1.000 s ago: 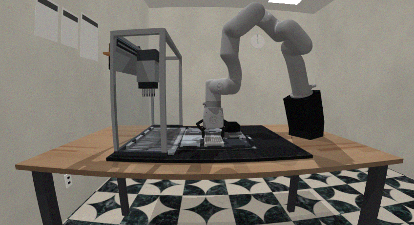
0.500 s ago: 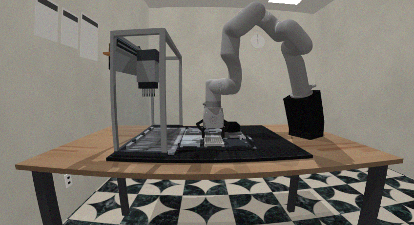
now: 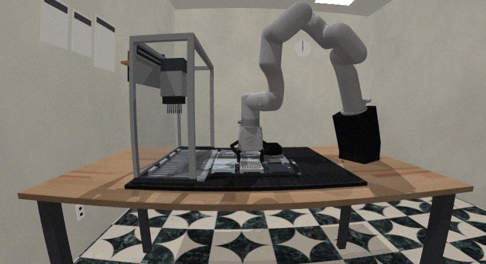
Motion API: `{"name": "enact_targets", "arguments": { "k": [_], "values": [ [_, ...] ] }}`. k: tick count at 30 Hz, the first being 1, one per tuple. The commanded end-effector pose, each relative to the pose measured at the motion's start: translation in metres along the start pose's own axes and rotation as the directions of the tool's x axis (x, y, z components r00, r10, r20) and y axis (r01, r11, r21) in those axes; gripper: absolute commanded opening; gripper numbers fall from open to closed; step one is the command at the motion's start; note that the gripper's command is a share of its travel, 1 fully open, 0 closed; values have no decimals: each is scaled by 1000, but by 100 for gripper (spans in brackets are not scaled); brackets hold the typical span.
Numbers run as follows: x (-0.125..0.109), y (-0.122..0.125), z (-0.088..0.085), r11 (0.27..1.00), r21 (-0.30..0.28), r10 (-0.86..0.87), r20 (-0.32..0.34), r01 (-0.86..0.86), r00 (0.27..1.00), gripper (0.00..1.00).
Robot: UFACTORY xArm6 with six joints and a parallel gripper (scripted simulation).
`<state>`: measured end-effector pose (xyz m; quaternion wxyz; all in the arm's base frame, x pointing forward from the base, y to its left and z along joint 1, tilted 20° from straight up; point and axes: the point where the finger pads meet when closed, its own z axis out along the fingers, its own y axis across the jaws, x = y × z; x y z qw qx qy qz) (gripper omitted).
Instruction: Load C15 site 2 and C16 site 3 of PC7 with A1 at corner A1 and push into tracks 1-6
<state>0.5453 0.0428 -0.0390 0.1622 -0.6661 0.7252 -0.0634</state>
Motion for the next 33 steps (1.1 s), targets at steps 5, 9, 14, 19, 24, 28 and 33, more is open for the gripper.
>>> {"name": "enact_targets", "arguments": {
  "k": [5, 9, 14, 19, 24, 28, 33],
  "values": [
    [-5, -1, -1, 1000, 2, 0, 0, 0, 1000, 100],
    [-6, -1, -1, 1000, 2, 0, 0, 0, 1000, 100],
    [-6, -1, -1, 1000, 2, 0, 0, 0, 1000, 100],
    [-6, -1, -1, 1000, 2, 0, 0, 0, 1000, 100],
    [-6, -1, -1, 1000, 2, 0, 0, 0, 1000, 100],
    [-6, -1, -1, 1000, 2, 0, 0, 0, 1000, 100],
    [-4, -1, -1, 1000, 2, 0, 0, 0, 1000, 100]
  ]
}}
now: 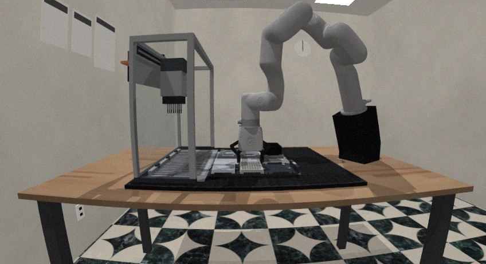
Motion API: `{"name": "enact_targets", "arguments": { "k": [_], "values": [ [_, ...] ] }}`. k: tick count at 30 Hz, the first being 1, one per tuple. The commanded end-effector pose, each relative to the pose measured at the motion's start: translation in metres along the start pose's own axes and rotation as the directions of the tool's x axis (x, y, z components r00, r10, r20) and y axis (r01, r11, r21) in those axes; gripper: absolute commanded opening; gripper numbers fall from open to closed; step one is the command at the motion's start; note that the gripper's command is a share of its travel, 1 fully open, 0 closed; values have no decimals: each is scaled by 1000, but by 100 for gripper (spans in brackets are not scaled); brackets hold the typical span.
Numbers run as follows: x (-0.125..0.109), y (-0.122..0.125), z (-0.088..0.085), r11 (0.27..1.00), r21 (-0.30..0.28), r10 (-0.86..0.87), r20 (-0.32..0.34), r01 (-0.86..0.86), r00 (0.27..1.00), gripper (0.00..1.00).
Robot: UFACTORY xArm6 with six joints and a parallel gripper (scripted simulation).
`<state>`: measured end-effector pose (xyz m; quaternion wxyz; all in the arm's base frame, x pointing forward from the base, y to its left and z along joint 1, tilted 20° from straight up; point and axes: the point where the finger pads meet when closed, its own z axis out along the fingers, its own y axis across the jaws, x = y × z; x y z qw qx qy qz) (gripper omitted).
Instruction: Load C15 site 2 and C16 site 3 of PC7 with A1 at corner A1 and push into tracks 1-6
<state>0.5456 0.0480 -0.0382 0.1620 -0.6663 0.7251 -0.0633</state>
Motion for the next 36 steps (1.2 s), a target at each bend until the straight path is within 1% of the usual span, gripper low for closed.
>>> {"name": "enact_targets", "arguments": {
  "k": [1, 12, 20, 29, 31, 36],
  "values": [
    [2, -1, -1, 1000, 3, 0, 0, 0, 1000, 100],
    [10, -1, -1, 1000, 3, 0, 0, 0, 1000, 100],
    [10, -1, -1, 1000, 3, 0, 0, 0, 1000, 100],
    [10, -1, -16, 1000, 3, 0, 0, 0, 1000, 100],
    [10, -1, -16, 1000, 3, 0, 0, 0, 1000, 100],
    [10, -1, -24, 1000, 3, 0, 0, 0, 1000, 100]
  ]
}}
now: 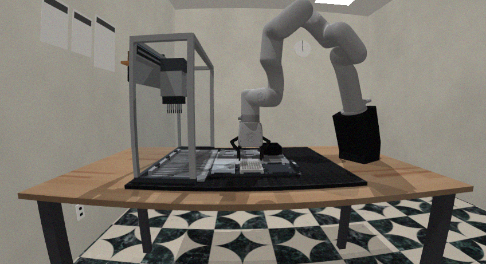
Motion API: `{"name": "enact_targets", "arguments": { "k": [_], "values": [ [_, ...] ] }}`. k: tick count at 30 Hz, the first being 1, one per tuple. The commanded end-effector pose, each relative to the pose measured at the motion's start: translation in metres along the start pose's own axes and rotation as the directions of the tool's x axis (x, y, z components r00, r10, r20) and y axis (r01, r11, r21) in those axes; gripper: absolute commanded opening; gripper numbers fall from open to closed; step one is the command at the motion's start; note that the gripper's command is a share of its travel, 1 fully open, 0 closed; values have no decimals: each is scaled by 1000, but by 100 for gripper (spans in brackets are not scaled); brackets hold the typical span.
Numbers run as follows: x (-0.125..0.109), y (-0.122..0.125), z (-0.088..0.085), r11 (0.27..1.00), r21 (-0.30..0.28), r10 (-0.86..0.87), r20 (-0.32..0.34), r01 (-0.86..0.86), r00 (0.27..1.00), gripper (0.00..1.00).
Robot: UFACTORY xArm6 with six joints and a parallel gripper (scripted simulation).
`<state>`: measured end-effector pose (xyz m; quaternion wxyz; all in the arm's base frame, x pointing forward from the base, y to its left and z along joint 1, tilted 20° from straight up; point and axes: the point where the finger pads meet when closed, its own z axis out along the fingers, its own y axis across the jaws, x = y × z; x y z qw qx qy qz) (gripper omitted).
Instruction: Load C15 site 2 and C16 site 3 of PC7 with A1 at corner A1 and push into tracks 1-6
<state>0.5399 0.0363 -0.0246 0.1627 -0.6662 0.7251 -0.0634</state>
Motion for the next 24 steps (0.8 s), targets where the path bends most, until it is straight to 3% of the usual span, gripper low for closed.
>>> {"name": "enact_targets", "arguments": {
  "k": [1, 24],
  "values": [
    [0, -1, -10, 1000, 2, 0, -1, 0, 1000, 100],
    [0, -1, -45, 1000, 2, 0, -1, 0, 1000, 100]
  ]
}}
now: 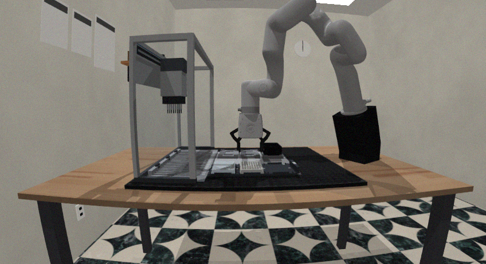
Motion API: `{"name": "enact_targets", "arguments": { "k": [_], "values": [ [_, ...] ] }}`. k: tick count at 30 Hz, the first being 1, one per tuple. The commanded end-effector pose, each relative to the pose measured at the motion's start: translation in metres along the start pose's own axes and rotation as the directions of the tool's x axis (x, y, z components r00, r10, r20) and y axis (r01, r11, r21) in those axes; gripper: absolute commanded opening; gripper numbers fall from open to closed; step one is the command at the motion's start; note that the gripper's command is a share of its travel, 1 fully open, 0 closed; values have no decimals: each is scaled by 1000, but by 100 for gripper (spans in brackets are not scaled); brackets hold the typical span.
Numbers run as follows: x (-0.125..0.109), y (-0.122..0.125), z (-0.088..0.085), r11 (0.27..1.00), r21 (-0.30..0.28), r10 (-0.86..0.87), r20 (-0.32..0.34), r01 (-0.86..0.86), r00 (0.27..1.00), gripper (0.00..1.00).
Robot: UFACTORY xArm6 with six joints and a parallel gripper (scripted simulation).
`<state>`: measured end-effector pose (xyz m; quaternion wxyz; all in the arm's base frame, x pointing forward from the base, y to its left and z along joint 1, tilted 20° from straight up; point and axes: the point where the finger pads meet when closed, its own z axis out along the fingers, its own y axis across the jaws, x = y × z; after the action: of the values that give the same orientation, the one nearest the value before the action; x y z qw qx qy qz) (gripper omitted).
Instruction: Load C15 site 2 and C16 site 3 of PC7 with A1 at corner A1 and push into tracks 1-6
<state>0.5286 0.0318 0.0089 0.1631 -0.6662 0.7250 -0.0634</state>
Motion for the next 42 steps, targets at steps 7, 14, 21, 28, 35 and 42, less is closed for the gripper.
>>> {"name": "enact_targets", "arguments": {
  "k": [7, 14, 21, 28, 35, 42],
  "values": [
    [0, -1, -17, 1000, 1, 0, -1, 0, 1000, 100],
    [0, -1, -29, 1000, 1, 0, -1, 0, 1000, 100],
    [0, -1, -39, 1000, 1, 0, -1, 0, 1000, 100],
    [0, -1, -49, 1000, 1, 0, -1, 0, 1000, 100],
    [0, -1, -61, 1000, 1, 0, -1, 0, 1000, 100],
    [0, -1, -64, 1000, 1, 0, -1, 0, 1000, 100]
  ]
}}
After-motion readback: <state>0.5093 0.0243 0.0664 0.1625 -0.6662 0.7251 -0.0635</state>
